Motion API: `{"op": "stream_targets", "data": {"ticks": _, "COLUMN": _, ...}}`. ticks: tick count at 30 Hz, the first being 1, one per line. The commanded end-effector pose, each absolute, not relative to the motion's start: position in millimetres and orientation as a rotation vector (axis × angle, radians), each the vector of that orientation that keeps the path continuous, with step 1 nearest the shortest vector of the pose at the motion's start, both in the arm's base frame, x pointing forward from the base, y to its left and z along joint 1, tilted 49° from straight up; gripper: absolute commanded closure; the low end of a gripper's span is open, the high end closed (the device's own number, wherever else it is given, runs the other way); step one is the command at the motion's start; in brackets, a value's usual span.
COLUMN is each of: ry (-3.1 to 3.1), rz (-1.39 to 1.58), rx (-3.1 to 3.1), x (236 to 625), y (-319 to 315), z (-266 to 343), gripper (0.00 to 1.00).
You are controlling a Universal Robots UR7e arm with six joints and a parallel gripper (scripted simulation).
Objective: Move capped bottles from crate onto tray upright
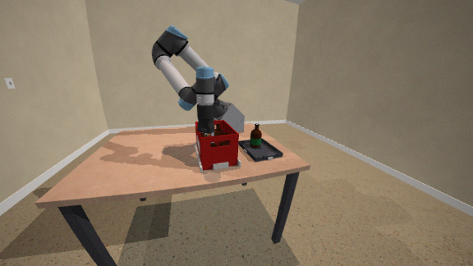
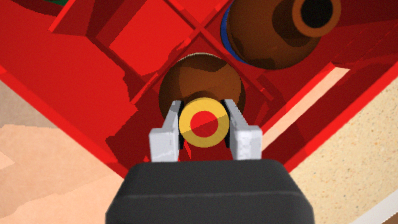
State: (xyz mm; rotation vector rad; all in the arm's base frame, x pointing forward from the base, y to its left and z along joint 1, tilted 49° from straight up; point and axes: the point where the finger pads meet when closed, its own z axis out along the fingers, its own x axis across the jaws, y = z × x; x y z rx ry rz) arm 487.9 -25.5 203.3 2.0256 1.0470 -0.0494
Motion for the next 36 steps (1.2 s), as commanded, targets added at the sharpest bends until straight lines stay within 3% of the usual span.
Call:
{"op": "stream_targets", "data": {"ticks": 1, "ry": 1.047, "rz": -0.048, "rx": 2.025, "x": 488.1, "y": -25.2, "z": 203.7, "gripper": 1.0}}
{"op": "stream_targets", "data": {"ticks": 36, "ry": 1.048, "rz": -0.047, "rx": 2.025, "x": 465.6, "y": 23.7, "z": 250.0, "gripper": 1.0}}
